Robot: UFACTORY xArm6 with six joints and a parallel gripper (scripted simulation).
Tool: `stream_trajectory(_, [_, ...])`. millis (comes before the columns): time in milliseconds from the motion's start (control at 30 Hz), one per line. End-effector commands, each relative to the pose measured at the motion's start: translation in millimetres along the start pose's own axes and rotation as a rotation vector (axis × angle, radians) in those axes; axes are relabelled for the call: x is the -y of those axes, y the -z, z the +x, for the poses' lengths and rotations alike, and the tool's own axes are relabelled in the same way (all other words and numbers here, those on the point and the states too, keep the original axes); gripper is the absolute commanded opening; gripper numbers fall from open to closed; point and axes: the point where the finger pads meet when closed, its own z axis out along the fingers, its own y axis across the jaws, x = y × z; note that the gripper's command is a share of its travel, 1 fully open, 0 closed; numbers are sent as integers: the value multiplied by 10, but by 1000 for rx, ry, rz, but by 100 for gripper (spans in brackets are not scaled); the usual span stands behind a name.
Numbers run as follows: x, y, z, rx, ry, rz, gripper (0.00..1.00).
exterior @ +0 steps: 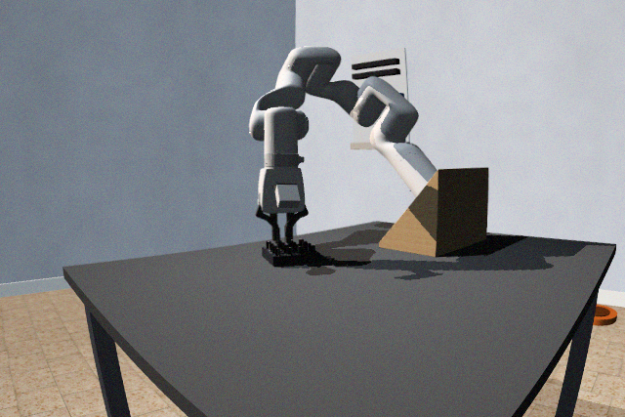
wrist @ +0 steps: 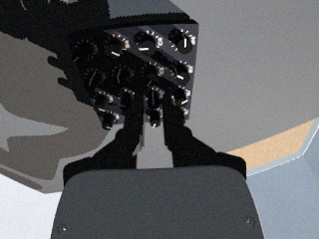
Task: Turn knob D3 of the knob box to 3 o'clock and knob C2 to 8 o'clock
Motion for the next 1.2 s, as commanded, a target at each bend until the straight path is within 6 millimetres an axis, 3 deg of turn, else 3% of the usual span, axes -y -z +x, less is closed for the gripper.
stream_trajectory(0, [-13,-6,3,-2,-1,-3,19])
stream_trajectory(1167, [-13,-66,3,-2,-1,-3,19])
